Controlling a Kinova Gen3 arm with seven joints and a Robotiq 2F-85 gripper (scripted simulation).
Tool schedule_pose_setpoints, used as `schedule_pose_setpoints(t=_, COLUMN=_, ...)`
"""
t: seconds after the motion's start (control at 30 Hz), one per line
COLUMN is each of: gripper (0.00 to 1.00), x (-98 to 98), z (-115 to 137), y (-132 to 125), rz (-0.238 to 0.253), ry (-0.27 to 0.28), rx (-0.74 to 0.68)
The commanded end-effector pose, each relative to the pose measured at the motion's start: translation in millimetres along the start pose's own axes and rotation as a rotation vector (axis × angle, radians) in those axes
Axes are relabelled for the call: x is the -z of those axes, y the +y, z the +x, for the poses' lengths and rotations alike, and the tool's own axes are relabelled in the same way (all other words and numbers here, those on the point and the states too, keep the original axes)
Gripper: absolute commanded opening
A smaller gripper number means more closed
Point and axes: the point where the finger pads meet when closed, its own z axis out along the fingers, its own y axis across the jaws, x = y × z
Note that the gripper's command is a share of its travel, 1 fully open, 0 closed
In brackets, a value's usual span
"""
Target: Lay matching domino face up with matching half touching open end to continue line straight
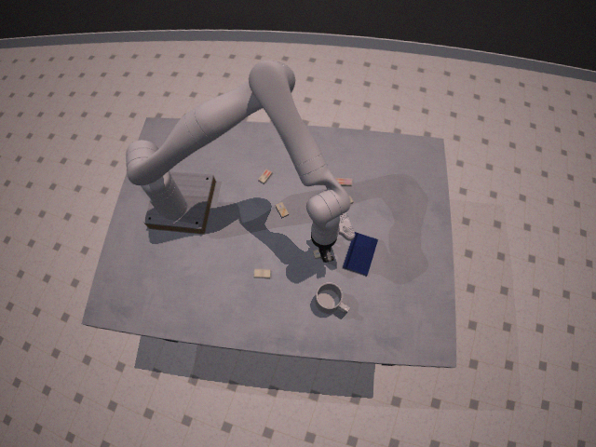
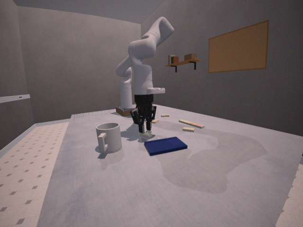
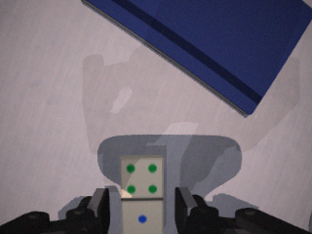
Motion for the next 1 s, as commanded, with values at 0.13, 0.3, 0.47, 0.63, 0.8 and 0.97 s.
schedule_pose_setpoints(t=0.13, gripper=0.47, x=0.9, z=0.5, y=0.3, rz=-0.001, ry=0.002, rx=0.0)
schedule_pose_setpoints(t=0.3, gripper=0.47, x=0.9, z=0.5, y=0.3, rz=-0.001, ry=0.002, rx=0.0)
schedule_pose_setpoints(t=0.47, gripper=0.47, x=0.9, z=0.5, y=0.3, rz=-0.001, ry=0.002, rx=0.0)
schedule_pose_setpoints(t=0.63, gripper=0.47, x=0.6, z=0.5, y=0.3, rz=-0.001, ry=0.002, rx=0.0)
schedule_pose_setpoints(t=0.8, gripper=0.47, x=-0.6, z=0.5, y=0.3, rz=-0.001, ry=0.002, rx=0.0)
schedule_pose_setpoints(t=0.97, gripper=0.47, x=-4.4, z=0.6, y=0.3, rz=-0.001, ry=0.002, rx=0.0)
